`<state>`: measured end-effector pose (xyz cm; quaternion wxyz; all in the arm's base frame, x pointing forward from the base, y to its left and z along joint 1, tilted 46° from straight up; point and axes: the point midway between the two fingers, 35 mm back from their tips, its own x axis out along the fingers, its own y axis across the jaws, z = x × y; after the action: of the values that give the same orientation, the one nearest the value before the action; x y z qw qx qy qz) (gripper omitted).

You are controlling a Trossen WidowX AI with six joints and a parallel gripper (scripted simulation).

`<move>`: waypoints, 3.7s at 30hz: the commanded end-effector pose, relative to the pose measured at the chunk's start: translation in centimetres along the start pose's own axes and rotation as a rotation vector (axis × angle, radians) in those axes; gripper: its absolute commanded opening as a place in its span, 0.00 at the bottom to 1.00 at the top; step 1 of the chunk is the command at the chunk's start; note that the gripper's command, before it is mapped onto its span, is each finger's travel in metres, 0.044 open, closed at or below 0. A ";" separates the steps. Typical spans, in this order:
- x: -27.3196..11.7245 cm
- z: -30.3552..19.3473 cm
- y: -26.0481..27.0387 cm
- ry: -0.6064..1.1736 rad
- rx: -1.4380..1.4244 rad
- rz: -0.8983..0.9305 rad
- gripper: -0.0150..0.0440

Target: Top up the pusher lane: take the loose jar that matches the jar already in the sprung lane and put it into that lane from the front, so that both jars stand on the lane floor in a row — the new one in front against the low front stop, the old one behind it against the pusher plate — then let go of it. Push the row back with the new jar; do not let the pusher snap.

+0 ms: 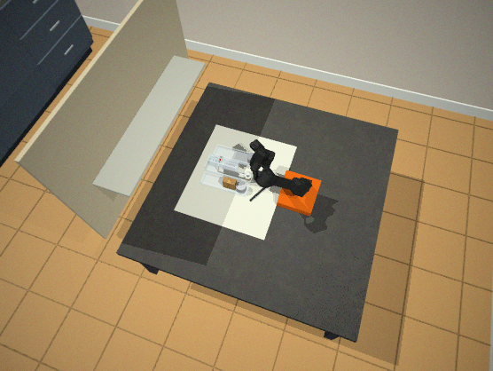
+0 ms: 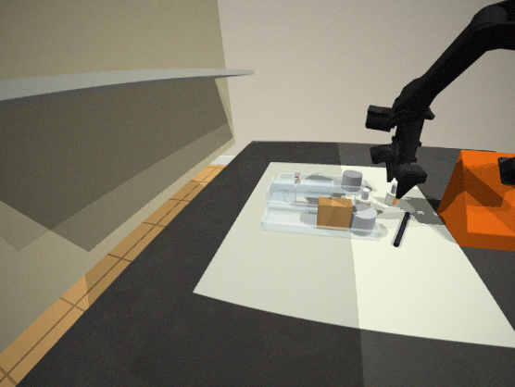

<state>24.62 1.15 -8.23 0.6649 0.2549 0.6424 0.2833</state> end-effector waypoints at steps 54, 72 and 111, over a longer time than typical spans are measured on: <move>-7.3 1.0 1.2 0.008 0.009 -0.001 0.25; -2.9 4.6 5.2 0.007 -0.011 0.010 0.25; -0.6 5.5 5.2 0.006 -0.012 0.011 0.25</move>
<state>29.57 4.56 -3.96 0.6627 0.2512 0.6422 0.2921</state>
